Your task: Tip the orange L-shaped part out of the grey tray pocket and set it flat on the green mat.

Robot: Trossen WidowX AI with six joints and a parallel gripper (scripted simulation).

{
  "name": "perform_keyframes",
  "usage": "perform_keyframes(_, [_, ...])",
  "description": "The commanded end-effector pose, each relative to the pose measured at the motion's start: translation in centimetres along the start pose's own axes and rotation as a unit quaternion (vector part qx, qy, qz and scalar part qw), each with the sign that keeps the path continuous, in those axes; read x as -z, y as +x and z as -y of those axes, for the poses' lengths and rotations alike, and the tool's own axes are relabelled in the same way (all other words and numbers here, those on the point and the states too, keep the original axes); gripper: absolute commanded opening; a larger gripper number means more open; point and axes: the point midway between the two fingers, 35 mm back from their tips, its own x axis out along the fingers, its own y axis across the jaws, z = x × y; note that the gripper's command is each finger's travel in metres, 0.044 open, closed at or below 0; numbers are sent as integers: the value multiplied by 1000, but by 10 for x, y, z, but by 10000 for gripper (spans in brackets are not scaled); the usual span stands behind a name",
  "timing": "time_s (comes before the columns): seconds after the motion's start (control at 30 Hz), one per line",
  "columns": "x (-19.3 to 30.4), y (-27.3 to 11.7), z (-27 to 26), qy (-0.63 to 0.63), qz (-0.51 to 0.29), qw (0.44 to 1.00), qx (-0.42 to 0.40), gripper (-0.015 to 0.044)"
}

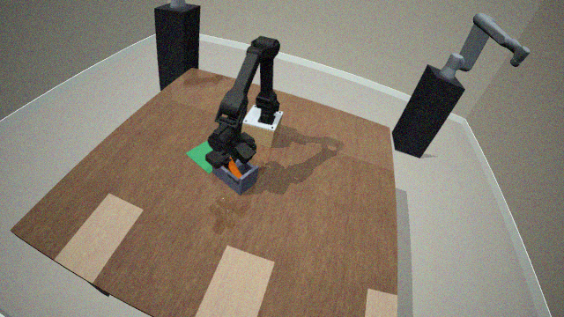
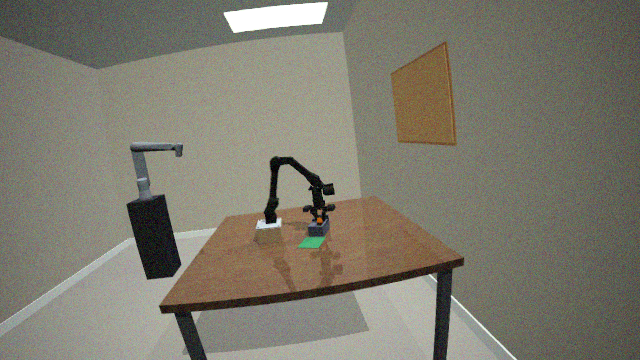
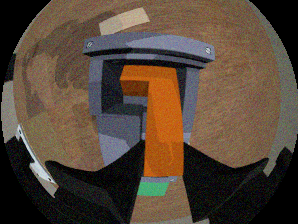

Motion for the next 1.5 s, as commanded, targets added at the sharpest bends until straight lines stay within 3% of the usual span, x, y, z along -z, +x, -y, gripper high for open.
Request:
perform_keyframes(0.0, [0,0,0,0,0,1000,1,0])
perform_keyframes(1.47, [0,-65,-1,-2,0,1000,-4,0])
